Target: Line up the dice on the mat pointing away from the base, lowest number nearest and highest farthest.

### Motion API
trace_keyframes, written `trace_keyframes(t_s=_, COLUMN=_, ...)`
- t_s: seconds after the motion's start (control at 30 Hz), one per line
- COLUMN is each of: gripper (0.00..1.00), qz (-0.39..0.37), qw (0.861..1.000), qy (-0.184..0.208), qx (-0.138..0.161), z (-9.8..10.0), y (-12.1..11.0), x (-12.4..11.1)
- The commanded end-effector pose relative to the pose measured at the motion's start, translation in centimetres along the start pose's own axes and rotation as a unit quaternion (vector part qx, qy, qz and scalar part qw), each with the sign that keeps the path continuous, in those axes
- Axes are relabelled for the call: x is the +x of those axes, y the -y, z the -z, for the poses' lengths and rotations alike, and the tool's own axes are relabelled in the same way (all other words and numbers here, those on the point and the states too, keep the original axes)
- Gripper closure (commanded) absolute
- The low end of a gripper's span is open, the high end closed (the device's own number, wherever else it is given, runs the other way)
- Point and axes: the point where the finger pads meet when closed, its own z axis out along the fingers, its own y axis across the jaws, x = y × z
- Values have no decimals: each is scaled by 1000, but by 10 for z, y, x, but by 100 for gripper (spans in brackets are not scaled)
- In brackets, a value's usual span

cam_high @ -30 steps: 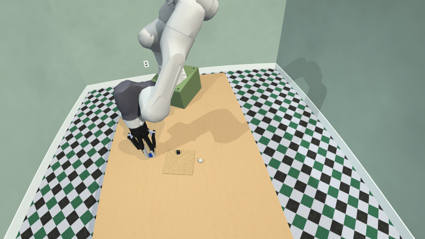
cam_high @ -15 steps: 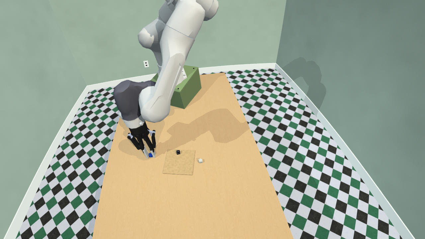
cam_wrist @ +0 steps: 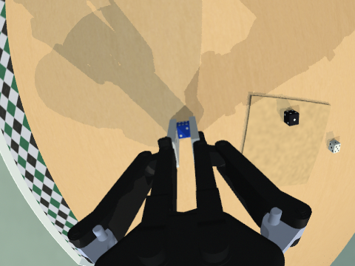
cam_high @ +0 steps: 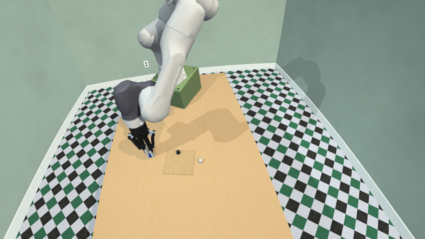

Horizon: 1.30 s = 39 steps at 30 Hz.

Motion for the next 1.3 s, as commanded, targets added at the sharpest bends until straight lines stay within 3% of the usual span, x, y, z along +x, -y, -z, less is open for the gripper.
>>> trace_keyframes(t_s=0.0, gripper=93, qz=1, qw=1000, qy=1, qx=2, z=0, y=1, x=0)
trace_keyframes(t_s=1.07, gripper=93, qz=1, qw=1000, qy=1, qx=2, z=0, y=1, x=0)
trace_keyframes(t_s=1.27, gripper=93, qz=1, qw=1000, qy=1, qx=2, z=25, y=1, x=0)
